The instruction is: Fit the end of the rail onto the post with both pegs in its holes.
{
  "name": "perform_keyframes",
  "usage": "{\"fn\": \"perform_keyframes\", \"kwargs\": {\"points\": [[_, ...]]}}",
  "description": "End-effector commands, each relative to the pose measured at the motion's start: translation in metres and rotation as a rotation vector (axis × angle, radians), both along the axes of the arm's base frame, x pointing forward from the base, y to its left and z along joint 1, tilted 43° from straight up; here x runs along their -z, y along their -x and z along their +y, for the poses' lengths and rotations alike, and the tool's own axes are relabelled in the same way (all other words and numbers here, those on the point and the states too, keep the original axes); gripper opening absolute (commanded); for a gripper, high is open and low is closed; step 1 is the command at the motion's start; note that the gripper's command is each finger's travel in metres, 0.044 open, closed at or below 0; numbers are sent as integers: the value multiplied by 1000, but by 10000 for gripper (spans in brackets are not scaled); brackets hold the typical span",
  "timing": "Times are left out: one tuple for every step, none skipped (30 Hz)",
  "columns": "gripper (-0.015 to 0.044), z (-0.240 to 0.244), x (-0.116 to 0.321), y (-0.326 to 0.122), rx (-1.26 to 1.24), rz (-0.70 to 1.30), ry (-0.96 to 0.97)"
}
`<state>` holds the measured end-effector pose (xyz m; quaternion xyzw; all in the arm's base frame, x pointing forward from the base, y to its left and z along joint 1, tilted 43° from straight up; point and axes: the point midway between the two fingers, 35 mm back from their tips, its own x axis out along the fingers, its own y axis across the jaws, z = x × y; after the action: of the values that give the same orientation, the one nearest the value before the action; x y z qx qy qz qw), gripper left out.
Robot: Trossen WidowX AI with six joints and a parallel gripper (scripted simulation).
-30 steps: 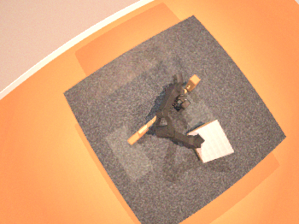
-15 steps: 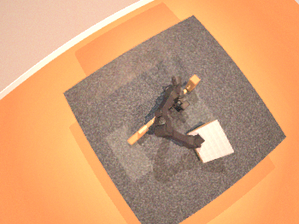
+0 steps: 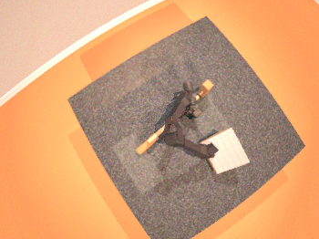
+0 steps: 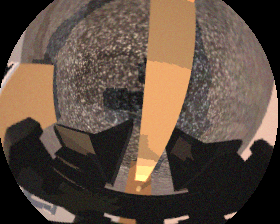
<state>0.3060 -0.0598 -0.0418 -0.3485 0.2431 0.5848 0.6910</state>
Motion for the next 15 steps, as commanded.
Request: {"fn": "perform_keyframes", "kwargs": {"points": [[72,1,0,0,4,0,-5],[46,1,0,0,4,0,-5],[40,1,0,0,4,0,-5],[33,1,0,0,4,0,-5],[26,1,0,0,4,0,-5],[20,1,0,0,4,0,-5],[13,1,0,0,4,0,-5],[6,1,0,0,4,0,-5],[0,1,0,0,4,0,-5],[0,1,0,0,4,0,-5],[0,1,0,0,4,0,-5],[0,1,0,0,4,0,-5],[0,1,0,0,4,0,-5],[0,1,0,0,4,0,-5],[0,1,0,0,4,0,-5]]}}
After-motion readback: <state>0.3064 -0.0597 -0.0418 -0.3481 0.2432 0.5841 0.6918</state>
